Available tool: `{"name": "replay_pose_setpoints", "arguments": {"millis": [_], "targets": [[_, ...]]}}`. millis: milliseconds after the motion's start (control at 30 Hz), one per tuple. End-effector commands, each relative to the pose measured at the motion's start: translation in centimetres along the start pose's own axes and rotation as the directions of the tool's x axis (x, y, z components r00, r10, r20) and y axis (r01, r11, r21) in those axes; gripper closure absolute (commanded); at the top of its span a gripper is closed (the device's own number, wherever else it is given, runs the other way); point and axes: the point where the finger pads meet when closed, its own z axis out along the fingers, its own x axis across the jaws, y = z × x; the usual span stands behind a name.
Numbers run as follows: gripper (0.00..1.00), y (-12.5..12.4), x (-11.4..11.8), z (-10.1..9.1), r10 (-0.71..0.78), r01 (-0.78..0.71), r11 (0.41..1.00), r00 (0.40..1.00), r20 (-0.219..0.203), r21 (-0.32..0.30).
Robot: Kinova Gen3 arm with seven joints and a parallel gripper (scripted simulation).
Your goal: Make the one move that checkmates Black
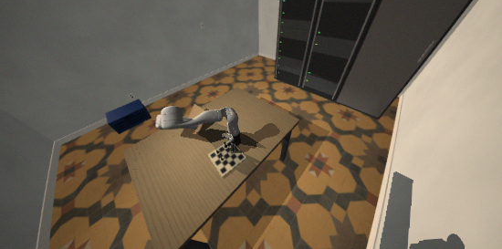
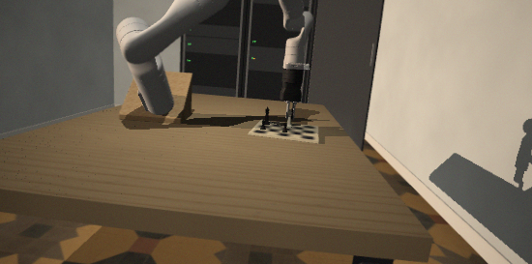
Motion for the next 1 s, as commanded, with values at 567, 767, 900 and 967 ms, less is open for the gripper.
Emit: {"name": "replay_pose_setpoints", "arguments": {"millis": [567, 767, 900, 967], "targets": [[1.0, 0.0, -0.1, 0.1, 0.007, -0.007, 1.0, 1.0, 0.006, 0.0], [1.0, 0.0, -0.4, -1.8, 0.013, -0.013, 1.0, 1.0, 0.012, -0.005], [1.0, -0.1, -0.4, -4.6, 0.001, -0.001, 1.0, 1.0, 0.012, -0.005], [1.0, -0.1, -0.4, -6.1, 0.0, 0.0, 1.0, 1.0, 0.012, -0.005]]}}
